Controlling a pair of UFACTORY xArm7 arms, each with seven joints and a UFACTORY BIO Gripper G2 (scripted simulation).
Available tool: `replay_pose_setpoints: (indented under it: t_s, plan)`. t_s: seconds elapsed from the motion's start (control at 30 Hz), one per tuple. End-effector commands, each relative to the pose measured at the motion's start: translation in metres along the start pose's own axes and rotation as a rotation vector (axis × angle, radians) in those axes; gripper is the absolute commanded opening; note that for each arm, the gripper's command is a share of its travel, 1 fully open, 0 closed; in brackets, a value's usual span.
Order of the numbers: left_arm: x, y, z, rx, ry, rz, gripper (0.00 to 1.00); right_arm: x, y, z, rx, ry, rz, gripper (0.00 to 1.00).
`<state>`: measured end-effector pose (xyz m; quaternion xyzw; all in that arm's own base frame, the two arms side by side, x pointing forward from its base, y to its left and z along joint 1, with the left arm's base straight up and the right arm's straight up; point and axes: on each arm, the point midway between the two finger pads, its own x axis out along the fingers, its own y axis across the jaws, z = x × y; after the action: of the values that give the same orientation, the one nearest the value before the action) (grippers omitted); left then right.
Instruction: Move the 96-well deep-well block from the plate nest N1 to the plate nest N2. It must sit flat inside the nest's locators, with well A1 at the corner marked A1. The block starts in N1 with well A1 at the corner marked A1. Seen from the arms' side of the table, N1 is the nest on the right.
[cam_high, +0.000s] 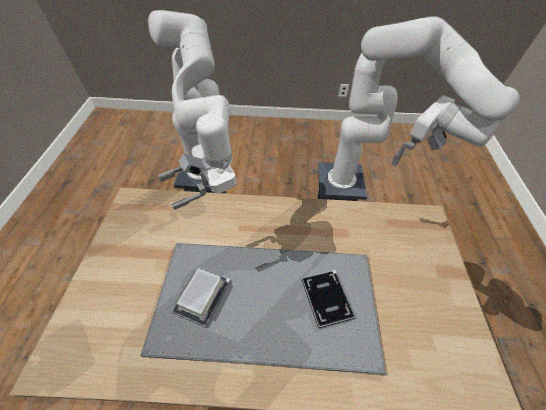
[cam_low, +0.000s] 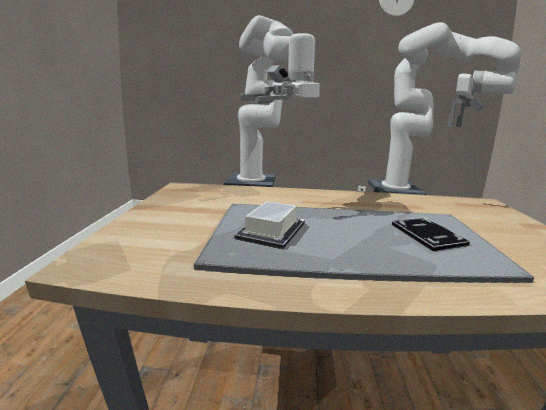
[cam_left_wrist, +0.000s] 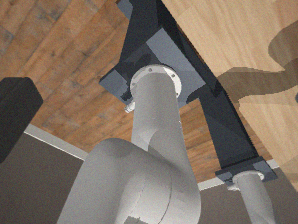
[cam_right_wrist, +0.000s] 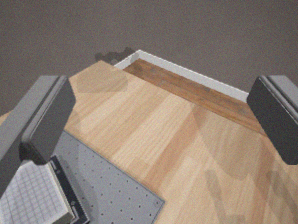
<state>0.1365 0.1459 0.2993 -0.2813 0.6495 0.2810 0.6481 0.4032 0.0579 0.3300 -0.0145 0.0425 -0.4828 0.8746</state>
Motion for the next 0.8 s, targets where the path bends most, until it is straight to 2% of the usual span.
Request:
replay_pose_setpoints:
  t_s: [0.0,0.07,0.23,0.33,0.43,0.6,0.77]
  plan:
    - [-0.001,0.0,0.0,0.0,-0.002,-0.001,1.0,-0.006,0.021,0.001,0.006,-0.008,0.06,0.37]
    - [-0.001,0.0,0.0,0.0,-0.002,-0.001,1.0,-0.007,0.026,0.001,0.006,-0.008,0.06,0.37]
    - [-0.001,0.0,0.0,0.0,-0.002,-0.001,1.0,-0.018,0.049,0.0,0.01,-0.025,0.213,0.37]
    - [-0.001,0.0,0.0,0.0,-0.002,-0.001,1.0,-0.025,0.062,-0.001,0.01,-0.025,0.213,0.37]
    - [-0.001,0.0,0.0,0.0,-0.002,-0.001,1.0,-0.025,0.064,-0.001,0.01,-0.025,0.213,0.37]
    - [-0.001,0.0,0.0,0.0,-0.002,-0.001,1.0,-0.039,0.085,-0.003,0.014,-0.04,0.367,0.37]
    - [-0.001,0.0,0.0,0.0,-0.002,-0.001,1.0,-0.048,0.101,-0.004,0.014,-0.04,0.367,0.37]
